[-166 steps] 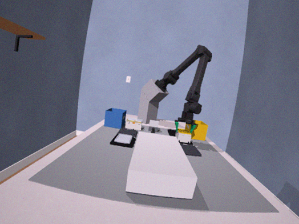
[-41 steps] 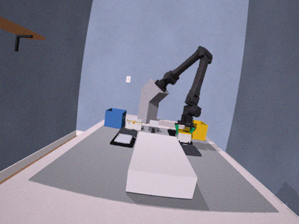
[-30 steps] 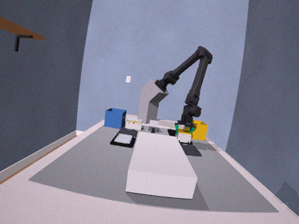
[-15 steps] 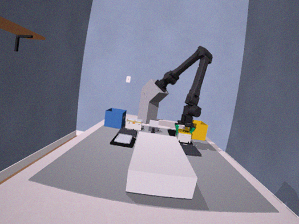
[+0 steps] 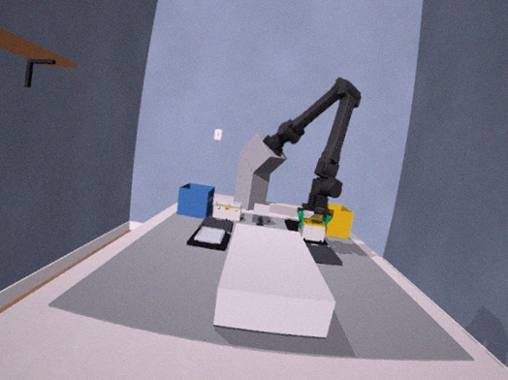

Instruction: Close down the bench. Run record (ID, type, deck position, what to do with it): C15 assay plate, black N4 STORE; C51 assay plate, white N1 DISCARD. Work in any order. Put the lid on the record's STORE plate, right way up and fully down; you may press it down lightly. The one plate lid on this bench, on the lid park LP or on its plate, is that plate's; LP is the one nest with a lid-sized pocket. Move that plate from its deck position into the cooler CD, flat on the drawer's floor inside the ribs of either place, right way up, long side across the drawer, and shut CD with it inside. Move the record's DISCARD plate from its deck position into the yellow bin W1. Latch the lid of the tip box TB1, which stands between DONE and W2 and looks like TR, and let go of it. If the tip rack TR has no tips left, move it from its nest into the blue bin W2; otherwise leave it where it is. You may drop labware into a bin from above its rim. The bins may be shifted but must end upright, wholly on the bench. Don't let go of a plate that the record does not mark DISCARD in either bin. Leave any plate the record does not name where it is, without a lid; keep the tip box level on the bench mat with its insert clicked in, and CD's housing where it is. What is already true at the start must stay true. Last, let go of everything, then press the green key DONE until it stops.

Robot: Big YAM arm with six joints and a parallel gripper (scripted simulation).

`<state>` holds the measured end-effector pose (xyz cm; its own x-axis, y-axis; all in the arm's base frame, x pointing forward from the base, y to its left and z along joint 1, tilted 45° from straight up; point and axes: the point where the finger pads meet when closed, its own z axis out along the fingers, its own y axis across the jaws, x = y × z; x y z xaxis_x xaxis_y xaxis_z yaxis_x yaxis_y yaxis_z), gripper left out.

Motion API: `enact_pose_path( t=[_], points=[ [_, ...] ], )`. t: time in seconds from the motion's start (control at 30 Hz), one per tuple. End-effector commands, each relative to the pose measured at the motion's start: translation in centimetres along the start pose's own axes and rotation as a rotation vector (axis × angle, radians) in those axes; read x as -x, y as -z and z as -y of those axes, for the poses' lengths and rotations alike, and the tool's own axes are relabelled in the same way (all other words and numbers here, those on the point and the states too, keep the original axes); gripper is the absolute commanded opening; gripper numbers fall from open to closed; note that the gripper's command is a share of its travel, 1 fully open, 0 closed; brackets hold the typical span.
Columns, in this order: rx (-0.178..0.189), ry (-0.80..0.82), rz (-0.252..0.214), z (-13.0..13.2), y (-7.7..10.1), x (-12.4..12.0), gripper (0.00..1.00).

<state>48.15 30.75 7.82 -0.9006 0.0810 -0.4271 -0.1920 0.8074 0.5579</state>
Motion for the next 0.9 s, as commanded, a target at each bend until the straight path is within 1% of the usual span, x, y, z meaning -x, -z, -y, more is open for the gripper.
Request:
enact_pose_path(
  t=[0.0, 0.13, 0.17, 0.2, 0.23, 0.27, 0.4, 0.43, 0.53, 0.87],
  points=[
    [0.004, 0.003, 0.020, 0.0, 1.6, 0.9, 0.00],
    [0.006, 0.004, 0.022, -0.2, 1.7, 1.0, 0.00],
    [0.007, 0.003, 0.018, -0.3, 0.9, 0.8, 0.00],
    [0.007, 0.003, 0.018, -0.3, 0.9, 0.8, 0.00],
    [0.003, 0.003, 0.021, 0.1, 1.9, 0.9, 0.00],
    [0.002, 0.003, 0.022, 0.2, 2.1, 1.0, 0.00],
    [0.002, 0.002, 0.022, 0.2, 2.3, 1.0, 0.00],
    [0.006, 0.002, 0.023, -0.2, 2.4, 1.0, 0.00],
    [0.001, 0.002, 0.023, 0.2, 2.8, 1.0, 0.00],
    [0.002, 0.003, 0.022, 0.1, 4.1, 0.9, 0.00]
  ],
)
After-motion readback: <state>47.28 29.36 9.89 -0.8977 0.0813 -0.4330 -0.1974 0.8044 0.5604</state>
